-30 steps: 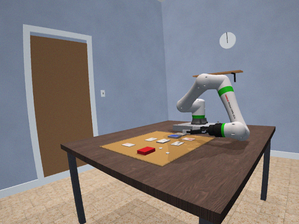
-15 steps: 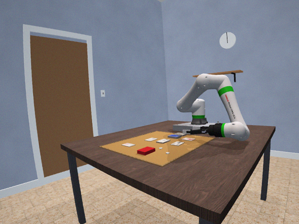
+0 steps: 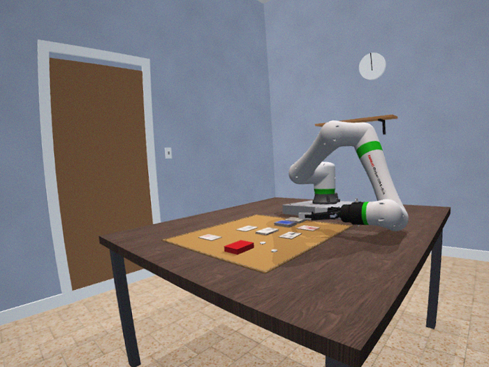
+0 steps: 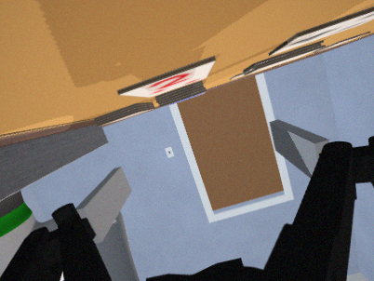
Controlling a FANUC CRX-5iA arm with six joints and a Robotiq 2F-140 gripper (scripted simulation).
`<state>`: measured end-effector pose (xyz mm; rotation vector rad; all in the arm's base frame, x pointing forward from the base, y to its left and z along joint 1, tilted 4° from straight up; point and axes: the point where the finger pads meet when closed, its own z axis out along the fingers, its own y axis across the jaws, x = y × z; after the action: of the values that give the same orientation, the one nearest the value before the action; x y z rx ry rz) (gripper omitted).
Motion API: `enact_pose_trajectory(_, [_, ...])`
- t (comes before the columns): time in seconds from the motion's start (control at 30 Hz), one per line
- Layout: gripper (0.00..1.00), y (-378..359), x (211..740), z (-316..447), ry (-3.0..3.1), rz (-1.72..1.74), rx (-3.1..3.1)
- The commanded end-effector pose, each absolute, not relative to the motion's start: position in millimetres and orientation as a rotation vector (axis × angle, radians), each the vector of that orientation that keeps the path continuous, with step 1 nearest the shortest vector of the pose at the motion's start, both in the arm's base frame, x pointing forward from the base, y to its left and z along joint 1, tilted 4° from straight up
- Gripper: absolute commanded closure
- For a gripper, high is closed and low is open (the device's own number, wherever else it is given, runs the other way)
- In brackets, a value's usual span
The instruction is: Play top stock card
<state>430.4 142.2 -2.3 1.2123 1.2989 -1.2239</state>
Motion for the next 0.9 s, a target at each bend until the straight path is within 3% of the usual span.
enact_pose_trajectory(0.0, [0.00, 140.0, 427.4, -8.4, 1.295, -1.239, 1.192])
enact_pose_trajectory(0.87, [0.00, 140.6, 430.3, 30.5, 1.295, -1.239, 1.192])
